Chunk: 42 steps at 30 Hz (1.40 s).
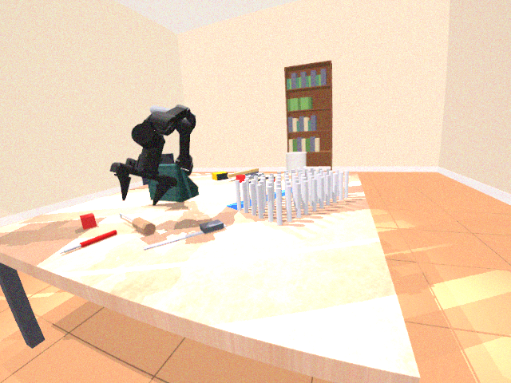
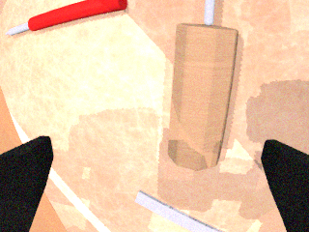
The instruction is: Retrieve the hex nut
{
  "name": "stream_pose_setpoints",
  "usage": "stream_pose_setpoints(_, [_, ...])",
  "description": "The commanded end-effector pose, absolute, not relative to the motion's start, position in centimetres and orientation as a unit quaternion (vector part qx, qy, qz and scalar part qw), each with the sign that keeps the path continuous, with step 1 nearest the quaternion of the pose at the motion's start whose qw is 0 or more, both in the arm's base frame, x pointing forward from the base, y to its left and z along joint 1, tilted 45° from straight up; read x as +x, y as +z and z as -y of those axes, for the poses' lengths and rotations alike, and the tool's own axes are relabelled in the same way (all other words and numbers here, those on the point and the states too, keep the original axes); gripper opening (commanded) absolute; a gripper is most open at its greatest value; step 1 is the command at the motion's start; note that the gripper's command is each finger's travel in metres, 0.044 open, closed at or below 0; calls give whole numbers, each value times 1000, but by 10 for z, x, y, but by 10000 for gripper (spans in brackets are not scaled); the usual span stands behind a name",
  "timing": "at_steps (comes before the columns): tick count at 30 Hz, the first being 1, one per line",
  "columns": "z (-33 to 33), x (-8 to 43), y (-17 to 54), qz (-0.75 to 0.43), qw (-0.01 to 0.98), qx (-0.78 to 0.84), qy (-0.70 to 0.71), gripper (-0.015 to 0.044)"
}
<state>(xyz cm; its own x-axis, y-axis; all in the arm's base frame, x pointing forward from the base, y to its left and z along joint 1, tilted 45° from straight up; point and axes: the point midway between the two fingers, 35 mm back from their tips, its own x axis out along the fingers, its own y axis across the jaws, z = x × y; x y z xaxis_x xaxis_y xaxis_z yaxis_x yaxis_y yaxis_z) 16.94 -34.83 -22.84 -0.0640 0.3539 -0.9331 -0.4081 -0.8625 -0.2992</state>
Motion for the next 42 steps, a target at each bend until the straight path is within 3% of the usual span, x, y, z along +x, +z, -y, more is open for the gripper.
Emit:
stream_pose_setpoints(1, [348, 170, -232, -22, 265, -628, 731, 440])
stream_pose_setpoints(7, [348, 171, -231, -22, 266, -628, 731, 440])
stream_pose_setpoints(13, [348, 171, -231, -22, 266, -628, 731, 282])
stream_pose_setpoints(42, [329, 175, -253, -22, 266, -628, 731, 280])
